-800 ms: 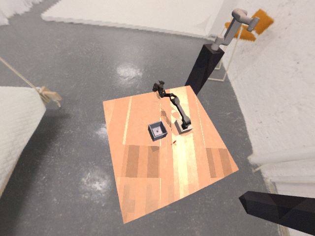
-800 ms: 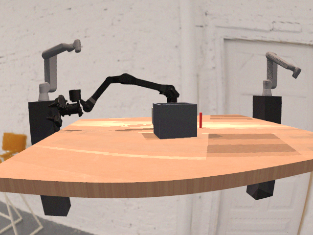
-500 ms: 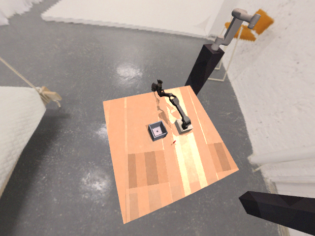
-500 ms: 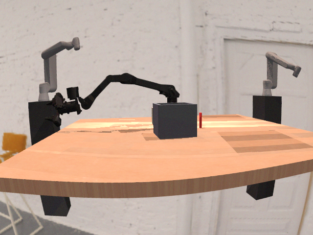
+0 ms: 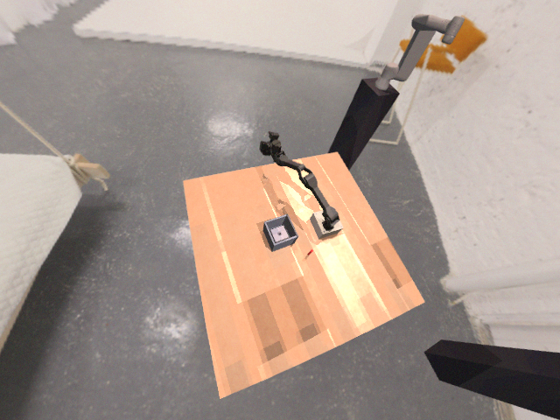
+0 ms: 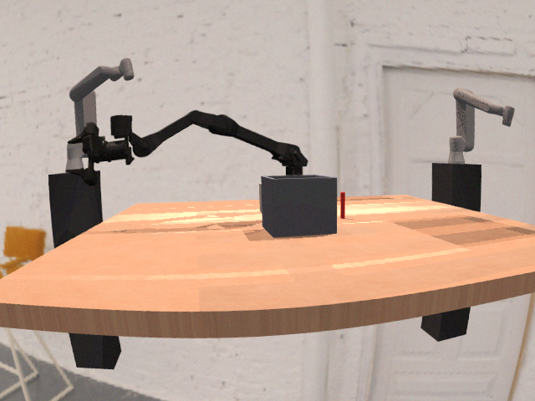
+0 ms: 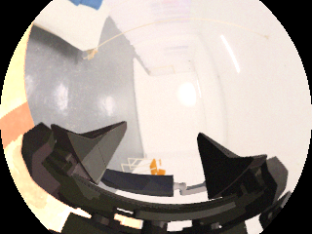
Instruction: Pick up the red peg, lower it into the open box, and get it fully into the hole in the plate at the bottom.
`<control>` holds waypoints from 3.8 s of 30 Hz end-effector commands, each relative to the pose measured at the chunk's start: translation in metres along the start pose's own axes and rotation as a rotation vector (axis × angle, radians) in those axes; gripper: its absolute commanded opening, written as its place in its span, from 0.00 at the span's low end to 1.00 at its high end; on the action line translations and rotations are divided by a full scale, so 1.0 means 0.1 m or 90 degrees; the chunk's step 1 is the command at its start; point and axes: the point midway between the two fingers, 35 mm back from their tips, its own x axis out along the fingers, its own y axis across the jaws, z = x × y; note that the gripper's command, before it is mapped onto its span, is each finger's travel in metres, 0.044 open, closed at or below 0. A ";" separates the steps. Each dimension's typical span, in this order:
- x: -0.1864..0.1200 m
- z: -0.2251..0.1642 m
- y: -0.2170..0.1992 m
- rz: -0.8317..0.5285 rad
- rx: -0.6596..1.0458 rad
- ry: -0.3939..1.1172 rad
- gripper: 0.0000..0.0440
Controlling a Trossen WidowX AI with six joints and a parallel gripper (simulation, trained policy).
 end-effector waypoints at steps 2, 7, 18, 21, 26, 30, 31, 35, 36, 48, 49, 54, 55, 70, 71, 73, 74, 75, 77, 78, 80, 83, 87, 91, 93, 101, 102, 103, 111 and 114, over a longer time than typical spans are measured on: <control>-0.03 0.16 -0.18 -0.005 -0.058 -0.004 1.00; -0.08 0.30 -0.40 -0.011 -0.139 -0.002 1.00; -0.19 0.40 -0.66 0.007 -0.318 0.025 1.00; -0.22 0.41 -0.73 0.013 -0.361 0.034 1.00; -0.27 0.42 -0.84 0.023 -0.428 0.049 1.00; -0.31 0.42 -0.94 0.031 -0.476 0.061 1.00; -0.33 0.42 -0.96 0.033 -0.487 0.064 1.00; -0.38 0.42 -1.07 0.041 -0.527 0.077 1.00; -0.39 0.42 -1.10 0.043 -0.536 0.080 1.00; -0.57 0.43 -1.42 0.066 -0.619 0.114 1.00; -0.59 0.43 -1.44 0.068 -0.624 0.116 1.00; -0.67 0.43 -1.56 0.079 -0.642 0.128 1.00; -0.69 0.43 -1.58 0.082 -0.645 0.130 1.00; -0.99 0.53 -1.68 0.118 -0.628 0.142 1.00; -1.01 0.54 -1.67 0.118 -0.621 0.142 1.00; -1.05 0.58 -1.67 0.120 -0.605 0.141 1.00; -1.08 0.59 -1.67 0.120 -0.596 0.140 1.00; -1.11 0.61 -1.66 0.120 -0.586 0.140 1.00; -1.16 0.66 -1.66 0.121 -0.566 0.138 1.00; -1.19 0.68 -1.67 0.120 -0.555 0.137 1.00; -1.25 0.72 -1.67 0.120 -0.533 0.135 1.00; -1.34 0.79 -1.68 0.119 -0.499 0.131 1.00; -1.47 0.89 -1.69 0.117 -0.452 0.123 1.00; -1.61 0.99 -1.70 0.116 -0.402 0.114 1.00; -1.68 1.04 -1.71 0.116 -0.376 0.109 1.00; -1.98 1.25 -1.71 0.120 -0.268 0.085 1.00; -2.02 1.27 -1.70 0.121 -0.254 0.081 1.00; -2.06 1.30 -1.70 0.122 -0.240 0.078 1.00; -2.41 1.52 -1.71 0.134 -0.118 0.046 1.00; -2.54 1.60 -1.71 0.141 -0.072 0.033 1.00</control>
